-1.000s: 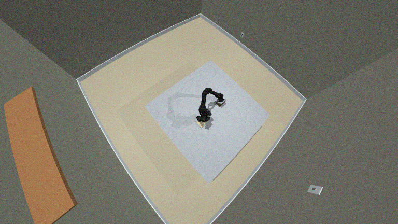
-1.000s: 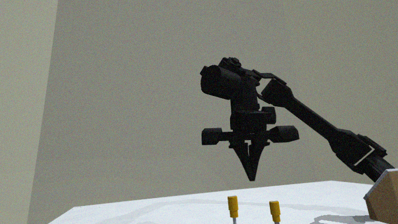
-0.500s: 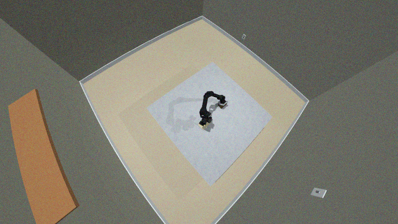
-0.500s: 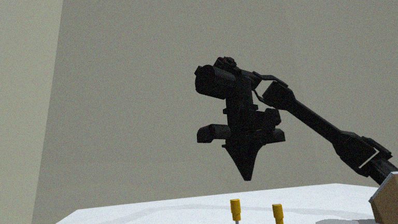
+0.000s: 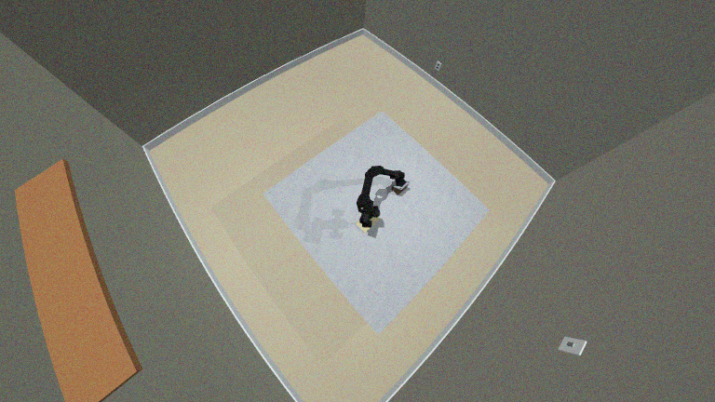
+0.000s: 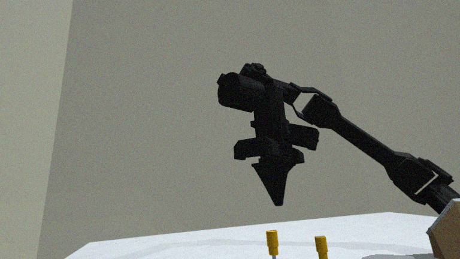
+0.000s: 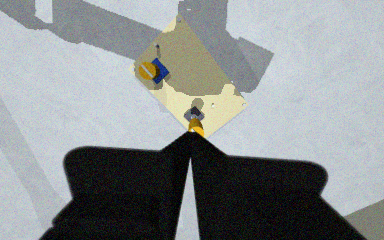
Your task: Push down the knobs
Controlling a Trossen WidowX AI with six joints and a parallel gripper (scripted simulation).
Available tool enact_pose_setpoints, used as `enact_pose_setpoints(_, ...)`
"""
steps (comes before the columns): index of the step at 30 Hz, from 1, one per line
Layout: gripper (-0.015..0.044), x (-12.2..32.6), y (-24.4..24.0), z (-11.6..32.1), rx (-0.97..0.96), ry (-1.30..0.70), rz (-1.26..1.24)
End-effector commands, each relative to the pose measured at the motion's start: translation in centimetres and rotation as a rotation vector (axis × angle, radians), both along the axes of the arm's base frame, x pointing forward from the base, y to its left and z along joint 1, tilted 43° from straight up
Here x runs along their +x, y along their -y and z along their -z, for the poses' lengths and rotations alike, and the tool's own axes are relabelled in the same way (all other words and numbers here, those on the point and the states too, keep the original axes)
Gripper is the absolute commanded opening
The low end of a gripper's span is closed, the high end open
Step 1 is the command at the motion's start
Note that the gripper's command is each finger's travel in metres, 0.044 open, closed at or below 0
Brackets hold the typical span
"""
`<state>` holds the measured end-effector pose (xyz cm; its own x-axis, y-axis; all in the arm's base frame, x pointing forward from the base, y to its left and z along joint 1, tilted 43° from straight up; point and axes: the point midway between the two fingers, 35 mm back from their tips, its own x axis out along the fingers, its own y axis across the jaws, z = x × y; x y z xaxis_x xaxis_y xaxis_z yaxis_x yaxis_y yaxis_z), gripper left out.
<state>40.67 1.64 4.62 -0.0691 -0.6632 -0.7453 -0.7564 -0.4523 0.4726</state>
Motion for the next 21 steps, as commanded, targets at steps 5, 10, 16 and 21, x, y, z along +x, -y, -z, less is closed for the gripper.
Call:
enact_pose_setpoints(5, 0.0000, 0.7, 0.0, -0.5, 0.014, -0.185, -0.206)
enact_pose_setpoints(10, 0.0000, 1.1, 0.0, -0.6, 0.025, -0.304, -0.332)
enact_pose_setpoints(16, 0.0000, 1.5, 0.0, -0.8, 0.038, -0.447, -0.484)
enact_pose_setpoints(21, 0.0000, 1.6, 0.0, -0.9, 0.044, -0.507, -0.547)
